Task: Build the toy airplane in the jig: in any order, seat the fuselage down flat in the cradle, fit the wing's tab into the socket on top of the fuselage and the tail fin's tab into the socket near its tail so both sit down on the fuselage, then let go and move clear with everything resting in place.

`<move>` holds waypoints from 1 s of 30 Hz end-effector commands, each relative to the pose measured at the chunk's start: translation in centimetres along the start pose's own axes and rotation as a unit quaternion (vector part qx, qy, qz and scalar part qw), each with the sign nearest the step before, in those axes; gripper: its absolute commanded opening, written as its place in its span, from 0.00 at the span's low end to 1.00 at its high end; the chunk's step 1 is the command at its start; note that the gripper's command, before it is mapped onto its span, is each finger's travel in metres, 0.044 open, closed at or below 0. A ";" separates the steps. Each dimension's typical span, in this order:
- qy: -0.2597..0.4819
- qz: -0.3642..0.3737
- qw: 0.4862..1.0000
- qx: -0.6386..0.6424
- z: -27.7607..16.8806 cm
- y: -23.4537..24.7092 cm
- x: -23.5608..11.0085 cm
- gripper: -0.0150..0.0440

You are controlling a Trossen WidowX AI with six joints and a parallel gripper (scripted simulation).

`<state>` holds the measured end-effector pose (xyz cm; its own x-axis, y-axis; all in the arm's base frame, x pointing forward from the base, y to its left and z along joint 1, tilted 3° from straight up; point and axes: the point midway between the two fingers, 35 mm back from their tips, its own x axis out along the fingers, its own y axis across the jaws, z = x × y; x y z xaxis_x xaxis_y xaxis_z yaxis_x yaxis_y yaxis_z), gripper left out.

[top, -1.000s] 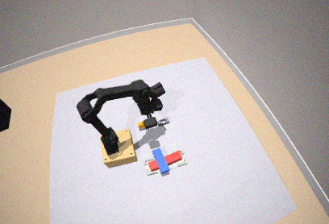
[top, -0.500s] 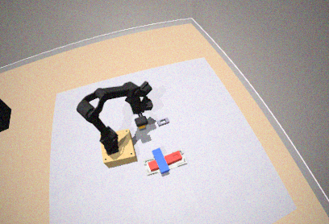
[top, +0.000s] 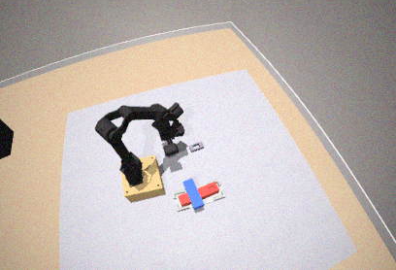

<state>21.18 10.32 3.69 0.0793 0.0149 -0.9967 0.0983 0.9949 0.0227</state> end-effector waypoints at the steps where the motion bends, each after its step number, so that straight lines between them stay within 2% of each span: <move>1: 0.003 -0.004 1.000 0.001 -0.2 -0.2 0.8 1.00; 30: 0.004 -0.004 1.000 0.001 -0.3 -0.3 5.2 1.00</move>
<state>21.44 10.30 -1.07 0.0767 0.0129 -0.9970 0.1038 0.9944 0.0208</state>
